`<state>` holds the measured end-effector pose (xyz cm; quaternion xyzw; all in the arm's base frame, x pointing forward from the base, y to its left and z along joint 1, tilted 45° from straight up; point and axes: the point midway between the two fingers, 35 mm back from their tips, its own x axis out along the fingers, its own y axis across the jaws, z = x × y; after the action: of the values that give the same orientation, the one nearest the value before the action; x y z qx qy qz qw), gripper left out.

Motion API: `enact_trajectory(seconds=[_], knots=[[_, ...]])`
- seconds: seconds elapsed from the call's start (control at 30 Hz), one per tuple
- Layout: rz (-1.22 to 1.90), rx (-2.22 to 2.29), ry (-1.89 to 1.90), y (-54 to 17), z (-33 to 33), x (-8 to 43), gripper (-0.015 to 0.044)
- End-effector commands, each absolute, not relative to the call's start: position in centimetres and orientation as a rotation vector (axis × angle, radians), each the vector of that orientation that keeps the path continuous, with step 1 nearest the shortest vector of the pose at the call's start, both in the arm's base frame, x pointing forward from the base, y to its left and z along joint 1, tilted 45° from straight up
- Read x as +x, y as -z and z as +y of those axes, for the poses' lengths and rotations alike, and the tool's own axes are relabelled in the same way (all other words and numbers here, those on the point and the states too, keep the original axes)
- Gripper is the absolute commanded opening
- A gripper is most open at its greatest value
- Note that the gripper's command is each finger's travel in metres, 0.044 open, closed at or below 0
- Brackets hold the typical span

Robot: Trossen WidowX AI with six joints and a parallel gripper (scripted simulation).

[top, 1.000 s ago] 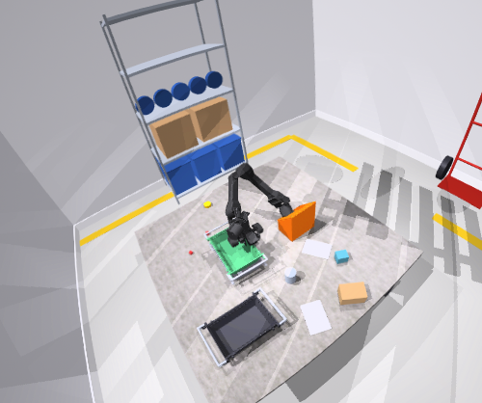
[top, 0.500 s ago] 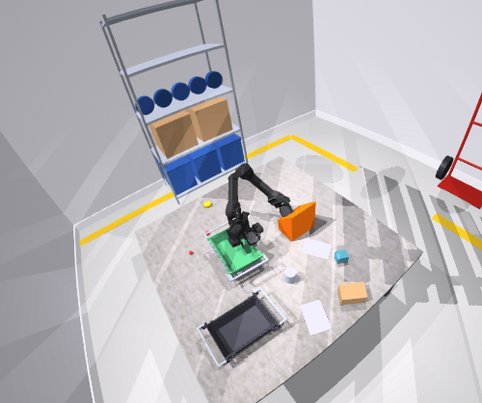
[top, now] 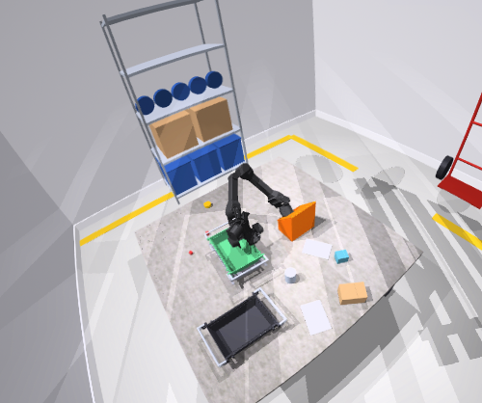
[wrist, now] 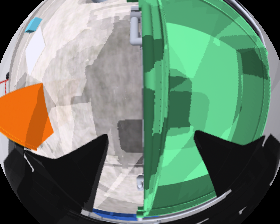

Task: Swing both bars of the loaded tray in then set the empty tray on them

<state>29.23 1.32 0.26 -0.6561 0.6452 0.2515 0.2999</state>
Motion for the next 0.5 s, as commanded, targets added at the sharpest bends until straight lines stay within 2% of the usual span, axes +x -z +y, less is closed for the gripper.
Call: enact_trajectory(seconds=[0.0,0.47], knots=[[1.713,-1.742,-0.668,-0.3,1.4,29.2,0.044],[1.71,-1.737,-0.678,-5.5,6.8,29.4,0.044]])
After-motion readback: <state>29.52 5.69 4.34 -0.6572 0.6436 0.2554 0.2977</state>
